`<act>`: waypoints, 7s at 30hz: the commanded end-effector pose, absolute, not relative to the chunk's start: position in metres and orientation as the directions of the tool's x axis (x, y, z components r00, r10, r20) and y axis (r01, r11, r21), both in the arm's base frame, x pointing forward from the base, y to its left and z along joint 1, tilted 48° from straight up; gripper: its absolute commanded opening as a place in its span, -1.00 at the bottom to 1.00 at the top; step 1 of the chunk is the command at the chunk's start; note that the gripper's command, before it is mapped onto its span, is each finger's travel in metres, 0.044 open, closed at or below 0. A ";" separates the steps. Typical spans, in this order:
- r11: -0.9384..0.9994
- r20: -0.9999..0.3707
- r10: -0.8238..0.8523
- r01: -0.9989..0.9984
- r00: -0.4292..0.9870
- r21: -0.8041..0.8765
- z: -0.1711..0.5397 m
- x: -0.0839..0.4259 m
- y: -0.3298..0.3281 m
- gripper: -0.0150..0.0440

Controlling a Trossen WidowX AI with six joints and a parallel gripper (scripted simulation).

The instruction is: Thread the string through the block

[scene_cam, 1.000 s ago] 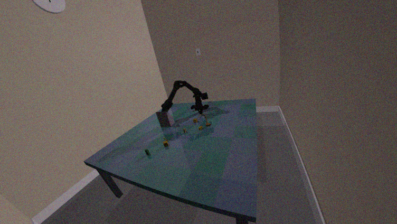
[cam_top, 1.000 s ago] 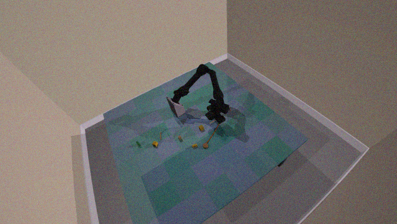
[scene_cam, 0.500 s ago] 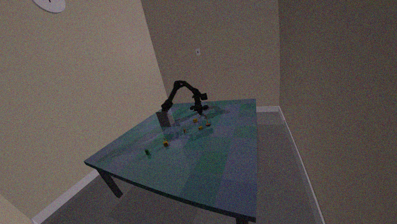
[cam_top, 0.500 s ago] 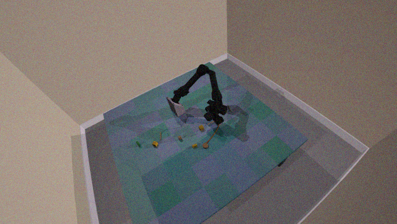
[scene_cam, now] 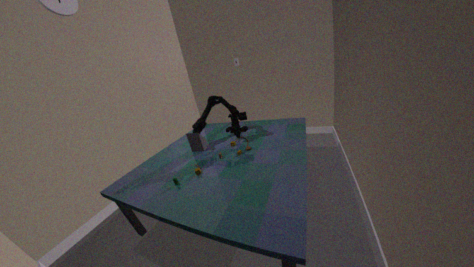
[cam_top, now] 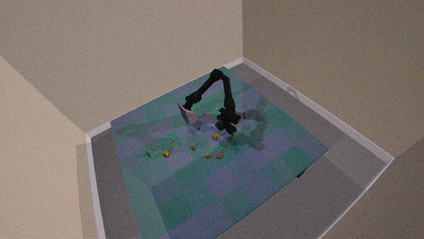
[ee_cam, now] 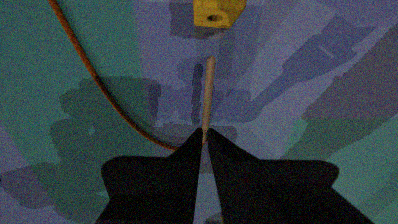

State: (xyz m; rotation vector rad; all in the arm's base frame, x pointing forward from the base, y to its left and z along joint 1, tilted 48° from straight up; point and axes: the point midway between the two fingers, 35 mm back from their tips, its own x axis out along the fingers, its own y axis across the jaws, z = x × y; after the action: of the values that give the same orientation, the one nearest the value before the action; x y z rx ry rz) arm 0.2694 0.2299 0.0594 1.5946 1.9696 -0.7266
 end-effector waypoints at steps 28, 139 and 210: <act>0.171 -0.667 0.721 0.981 -0.189 -0.092 0.031 0.271 0.203 -0.49; -0.180 -0.678 0.710 -0.980 -0.187 0.083 0.012 0.291 0.081 -0.08; -0.186 -0.662 0.724 -0.979 -0.194 0.082 -0.042 0.275 0.138 -0.49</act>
State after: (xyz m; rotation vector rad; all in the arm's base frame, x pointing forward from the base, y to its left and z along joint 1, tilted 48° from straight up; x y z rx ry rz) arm 0.2751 0.1380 -0.0415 -0.5998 0.6127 1.6961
